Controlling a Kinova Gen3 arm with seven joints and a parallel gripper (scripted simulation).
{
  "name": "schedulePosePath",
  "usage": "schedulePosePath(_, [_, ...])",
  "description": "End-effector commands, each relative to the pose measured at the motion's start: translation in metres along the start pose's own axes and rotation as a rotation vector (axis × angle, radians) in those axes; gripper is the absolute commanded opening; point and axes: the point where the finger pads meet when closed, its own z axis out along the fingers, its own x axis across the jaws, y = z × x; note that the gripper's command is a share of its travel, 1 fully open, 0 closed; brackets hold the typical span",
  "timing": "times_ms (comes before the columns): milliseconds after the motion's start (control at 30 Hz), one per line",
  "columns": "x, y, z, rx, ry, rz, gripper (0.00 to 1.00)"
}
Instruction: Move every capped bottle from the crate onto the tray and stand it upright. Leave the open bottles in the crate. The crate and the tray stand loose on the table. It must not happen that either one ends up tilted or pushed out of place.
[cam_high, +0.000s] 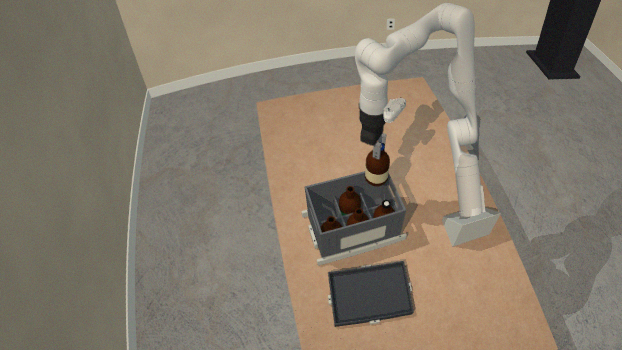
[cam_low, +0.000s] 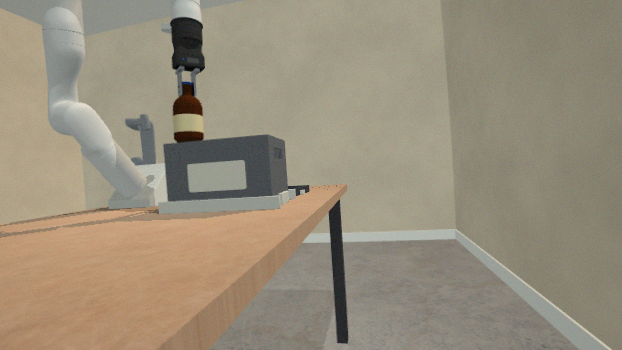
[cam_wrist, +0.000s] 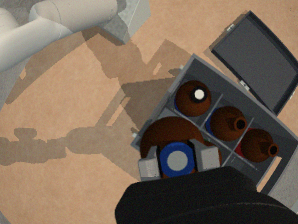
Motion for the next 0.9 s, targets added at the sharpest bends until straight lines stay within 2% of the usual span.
schedulePosePath(0, [0.002, -0.003, -0.005, 0.006, 0.009, -0.002, 0.0])
schedulePosePath(200, [0.004, -0.001, -0.003, -0.001, 0.004, -0.002, 0.0])
schedulePosePath(667, [0.043, 0.002, -0.008, 0.007, 0.011, -0.002, 0.0])
schedulePosePath(867, [0.048, -0.001, -0.009, 0.001, 0.018, 0.0, 0.0])
